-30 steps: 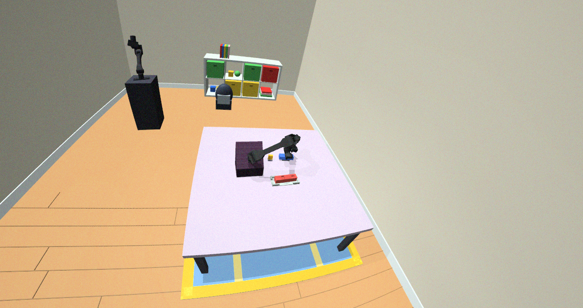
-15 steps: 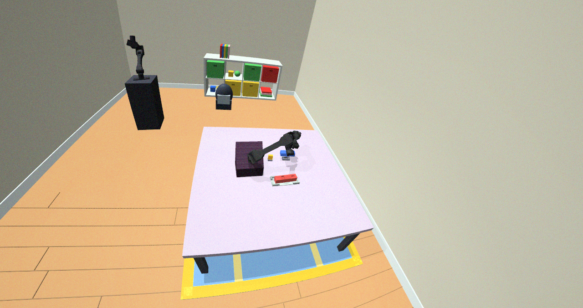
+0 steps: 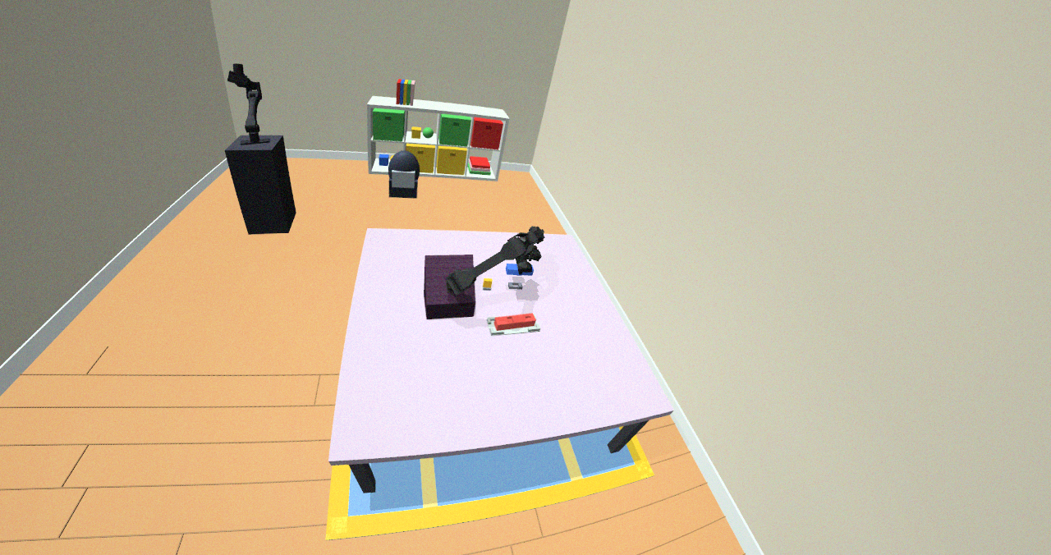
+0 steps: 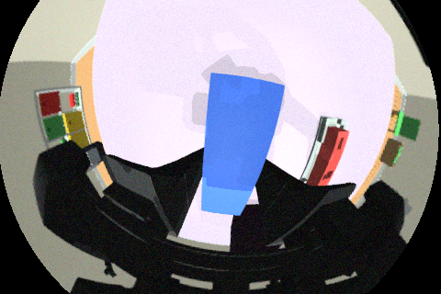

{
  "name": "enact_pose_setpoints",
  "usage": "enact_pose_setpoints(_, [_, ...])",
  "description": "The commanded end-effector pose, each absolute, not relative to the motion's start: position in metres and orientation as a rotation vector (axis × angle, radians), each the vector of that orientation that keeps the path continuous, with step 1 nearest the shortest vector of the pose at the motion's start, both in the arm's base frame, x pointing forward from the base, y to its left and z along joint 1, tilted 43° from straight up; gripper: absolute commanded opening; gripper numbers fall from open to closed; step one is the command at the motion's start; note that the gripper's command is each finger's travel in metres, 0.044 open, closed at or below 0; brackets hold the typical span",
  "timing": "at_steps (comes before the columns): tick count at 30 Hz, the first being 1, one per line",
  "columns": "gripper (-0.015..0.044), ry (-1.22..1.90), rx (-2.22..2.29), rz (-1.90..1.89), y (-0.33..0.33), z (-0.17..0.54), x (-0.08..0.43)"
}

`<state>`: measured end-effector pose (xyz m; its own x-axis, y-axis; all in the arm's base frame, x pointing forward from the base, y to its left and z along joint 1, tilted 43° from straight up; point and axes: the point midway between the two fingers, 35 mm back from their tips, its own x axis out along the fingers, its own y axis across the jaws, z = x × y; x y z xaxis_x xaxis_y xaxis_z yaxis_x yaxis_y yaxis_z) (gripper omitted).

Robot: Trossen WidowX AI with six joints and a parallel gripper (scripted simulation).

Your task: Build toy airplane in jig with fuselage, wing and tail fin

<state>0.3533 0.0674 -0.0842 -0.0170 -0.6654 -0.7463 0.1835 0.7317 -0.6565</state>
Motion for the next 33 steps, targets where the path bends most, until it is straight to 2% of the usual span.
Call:
enact_pose_setpoints(1, [0.0, 1.434, -0.413, -0.708, 0.077, -0.072, 0.354])
enact_pose_setpoints(14, [0.0, 1.442, -0.415, -0.728, 0.094, -0.047, 0.349])
enact_pose_setpoints(33, [0.0, 1.327, -0.187, -0.898, 0.045, -0.008, 0.347])
